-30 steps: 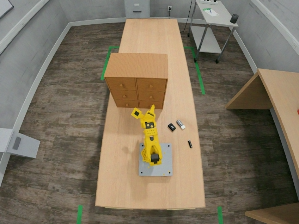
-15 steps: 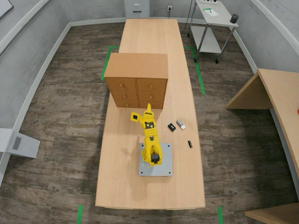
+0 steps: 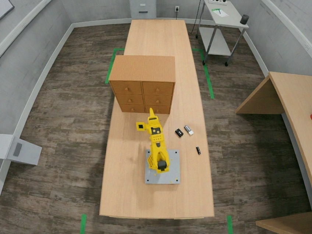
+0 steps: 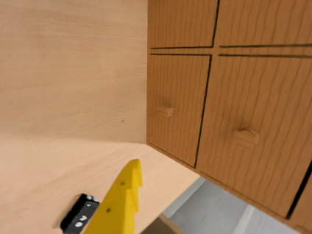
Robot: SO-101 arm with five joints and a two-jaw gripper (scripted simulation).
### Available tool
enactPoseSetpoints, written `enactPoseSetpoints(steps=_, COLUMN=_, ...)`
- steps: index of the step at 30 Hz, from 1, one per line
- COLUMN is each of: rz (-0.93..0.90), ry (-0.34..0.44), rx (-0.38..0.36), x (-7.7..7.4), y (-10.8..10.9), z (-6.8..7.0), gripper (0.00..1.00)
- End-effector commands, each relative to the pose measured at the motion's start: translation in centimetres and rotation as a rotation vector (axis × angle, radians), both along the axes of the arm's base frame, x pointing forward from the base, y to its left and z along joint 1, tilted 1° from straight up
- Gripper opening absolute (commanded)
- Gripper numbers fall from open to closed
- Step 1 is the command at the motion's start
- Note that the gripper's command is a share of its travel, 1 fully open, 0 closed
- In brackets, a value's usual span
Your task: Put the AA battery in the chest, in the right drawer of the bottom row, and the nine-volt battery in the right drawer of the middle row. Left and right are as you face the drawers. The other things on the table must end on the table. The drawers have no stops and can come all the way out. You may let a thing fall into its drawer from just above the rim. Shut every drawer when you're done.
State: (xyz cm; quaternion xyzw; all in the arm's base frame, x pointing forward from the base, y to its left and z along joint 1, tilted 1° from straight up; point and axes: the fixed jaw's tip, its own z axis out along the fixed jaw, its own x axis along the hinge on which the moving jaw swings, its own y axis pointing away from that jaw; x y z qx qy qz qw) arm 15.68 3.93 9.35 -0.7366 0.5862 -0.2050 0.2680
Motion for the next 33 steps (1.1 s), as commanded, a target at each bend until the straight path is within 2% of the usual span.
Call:
enactPoseSetpoints(steps=1, rz=0.087, ry=-0.033, rx=-0.055, x=0.10, y=0.15, z=0.25, gripper=0.50)
enactPoseSetpoints(steps=10, rz=0.262, ry=-0.069, rx=-0.192, x=0.15, y=0.09, z=0.27, gripper=0.50)
enactPoseSetpoints(steps=12, rz=0.262, ry=-0.069, rx=-0.192, x=0.15, y=0.09, z=0.27, gripper=0.50)
enactPoseSetpoints(steps=27, rz=0.553, ry=-0.130, rx=-0.419, x=0.27, y=0.06, z=0.36, gripper=0.50)
enactPoseSetpoints(steps=29, rz=0.553, ry=-0.130, rx=-0.419, x=0.27, y=0.06, z=0.36, gripper=0.50)
enactPoseSetpoints(steps=33, rz=0.631, ry=-0.147, rx=-0.480, x=0.31, y=0.06, z=0.39, gripper=0.50)
